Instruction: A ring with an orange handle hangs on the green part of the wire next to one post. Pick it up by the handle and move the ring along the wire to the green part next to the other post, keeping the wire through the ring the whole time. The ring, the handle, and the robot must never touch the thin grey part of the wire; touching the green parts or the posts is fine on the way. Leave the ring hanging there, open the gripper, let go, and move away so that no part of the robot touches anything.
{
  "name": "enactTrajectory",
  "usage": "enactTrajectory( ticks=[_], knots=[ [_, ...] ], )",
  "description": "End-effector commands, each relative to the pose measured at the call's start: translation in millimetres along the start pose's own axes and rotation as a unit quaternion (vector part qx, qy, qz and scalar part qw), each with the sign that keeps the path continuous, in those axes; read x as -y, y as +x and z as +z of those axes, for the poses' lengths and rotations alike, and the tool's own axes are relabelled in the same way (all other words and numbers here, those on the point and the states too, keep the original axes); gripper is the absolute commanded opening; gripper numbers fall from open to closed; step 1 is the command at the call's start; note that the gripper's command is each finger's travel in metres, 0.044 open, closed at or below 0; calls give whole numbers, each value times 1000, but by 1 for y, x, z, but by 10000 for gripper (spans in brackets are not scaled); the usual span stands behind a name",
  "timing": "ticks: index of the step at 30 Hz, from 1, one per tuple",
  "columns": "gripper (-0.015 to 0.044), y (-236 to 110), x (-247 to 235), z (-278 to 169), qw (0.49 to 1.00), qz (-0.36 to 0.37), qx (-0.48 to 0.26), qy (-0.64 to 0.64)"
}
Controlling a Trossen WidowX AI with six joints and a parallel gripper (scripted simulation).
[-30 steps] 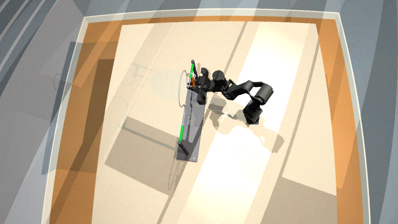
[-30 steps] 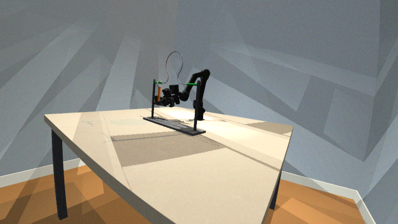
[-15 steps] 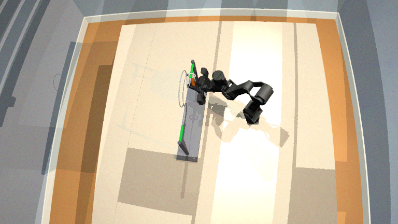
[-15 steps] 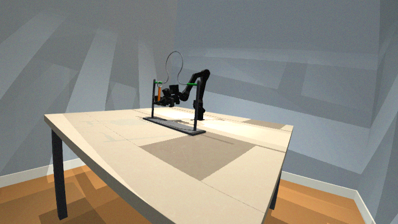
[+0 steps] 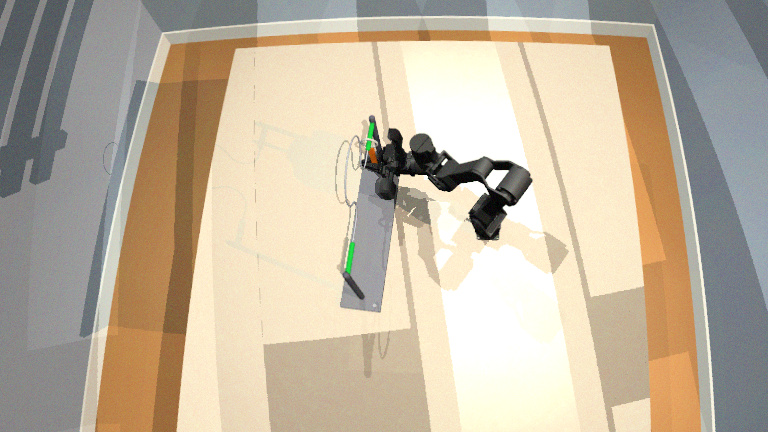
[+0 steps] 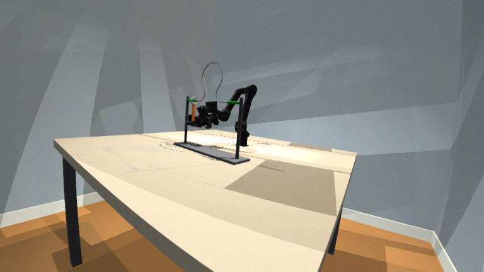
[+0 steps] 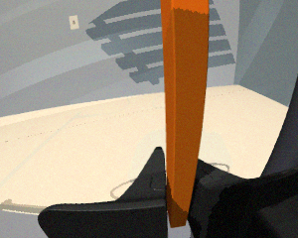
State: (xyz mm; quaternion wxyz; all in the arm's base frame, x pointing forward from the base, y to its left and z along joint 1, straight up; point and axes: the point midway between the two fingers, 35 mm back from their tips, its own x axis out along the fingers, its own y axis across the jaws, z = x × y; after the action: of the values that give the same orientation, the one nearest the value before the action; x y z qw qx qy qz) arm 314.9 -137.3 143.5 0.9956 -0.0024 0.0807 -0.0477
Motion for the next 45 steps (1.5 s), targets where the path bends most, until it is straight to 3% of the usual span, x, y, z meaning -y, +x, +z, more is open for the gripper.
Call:
enactTrajectory(
  ticks=[1,45],
  knots=[
    [-150,0,0,3,1000,2,3,-3],
    [-150,0,-34,3,1000,5,1,9]
  ],
)
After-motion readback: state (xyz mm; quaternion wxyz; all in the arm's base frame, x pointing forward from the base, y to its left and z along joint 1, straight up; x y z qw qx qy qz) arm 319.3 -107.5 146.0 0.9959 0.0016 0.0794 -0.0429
